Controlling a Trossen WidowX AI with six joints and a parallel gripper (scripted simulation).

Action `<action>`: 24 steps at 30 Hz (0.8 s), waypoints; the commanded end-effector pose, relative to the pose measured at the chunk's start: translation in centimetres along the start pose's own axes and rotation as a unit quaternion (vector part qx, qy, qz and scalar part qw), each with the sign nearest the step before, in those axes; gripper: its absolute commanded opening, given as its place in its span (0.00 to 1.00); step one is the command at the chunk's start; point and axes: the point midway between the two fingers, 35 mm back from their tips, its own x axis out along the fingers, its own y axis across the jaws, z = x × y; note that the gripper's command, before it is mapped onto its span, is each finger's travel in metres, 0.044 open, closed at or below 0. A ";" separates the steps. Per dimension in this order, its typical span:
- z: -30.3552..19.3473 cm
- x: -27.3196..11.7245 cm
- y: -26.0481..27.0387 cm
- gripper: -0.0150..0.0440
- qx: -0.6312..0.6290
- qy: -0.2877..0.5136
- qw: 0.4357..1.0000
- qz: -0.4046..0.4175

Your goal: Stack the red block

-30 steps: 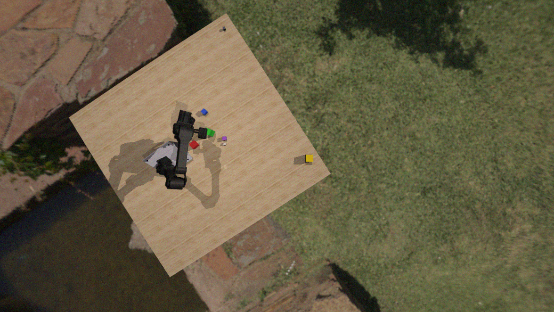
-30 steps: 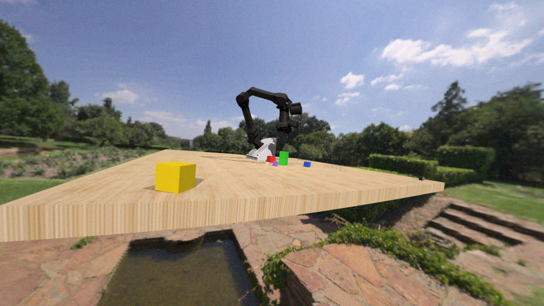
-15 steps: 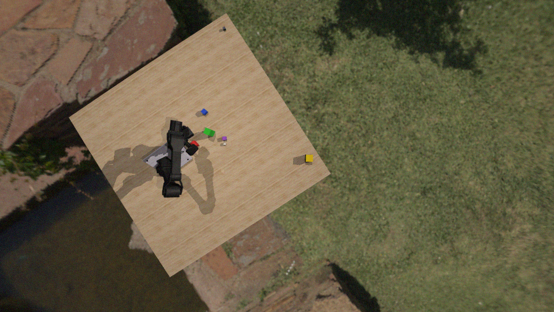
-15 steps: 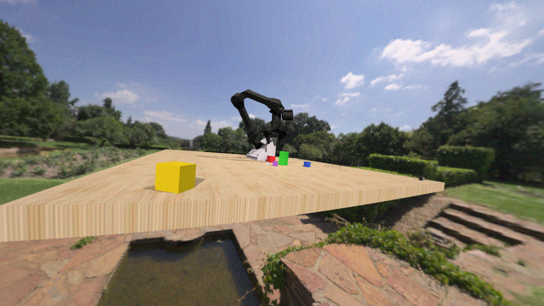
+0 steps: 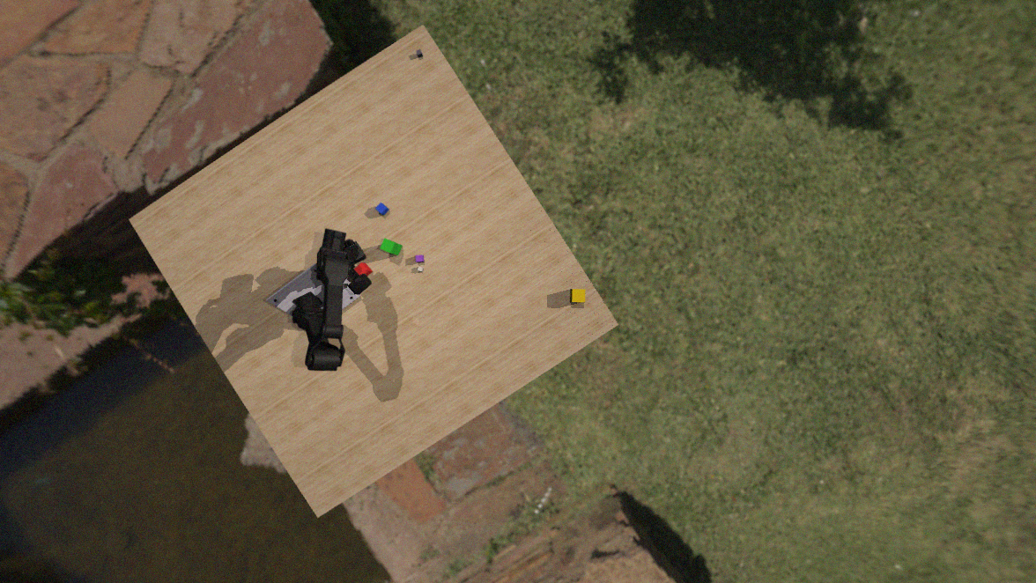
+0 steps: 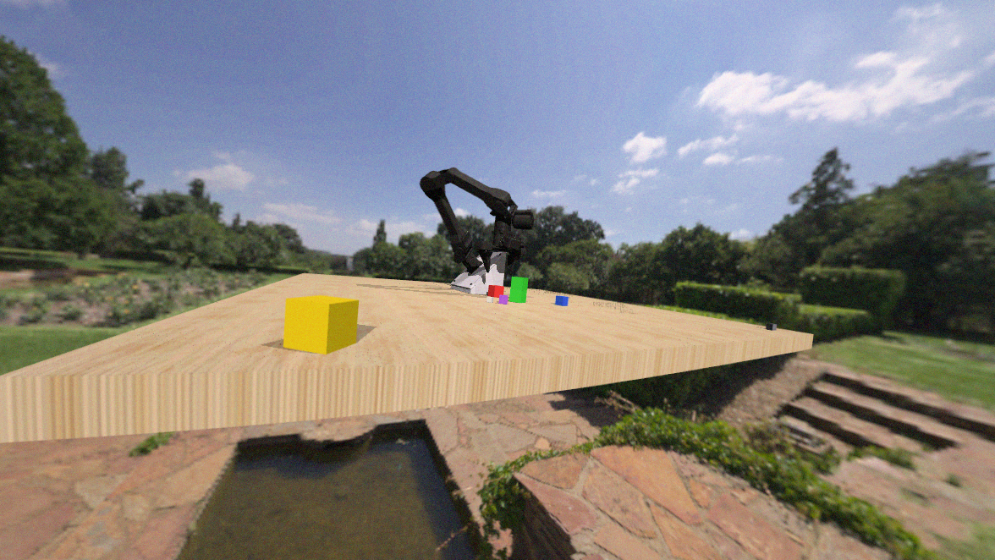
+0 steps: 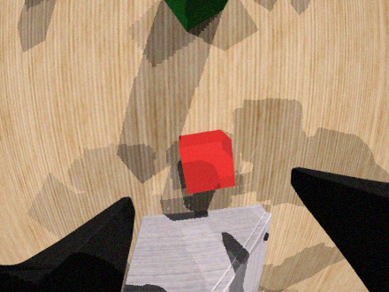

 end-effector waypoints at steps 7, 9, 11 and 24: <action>-0.5 2.8 -0.2 1.00 -0.004 0.004 1.000 -0.006; -0.5 2.9 -0.2 1.00 -0.004 0.004 1.000 -0.006; -0.4 3.1 -0.2 1.00 -0.005 0.003 1.000 -0.005; -0.4 5.3 -0.2 1.00 -0.005 0.003 1.000 -0.005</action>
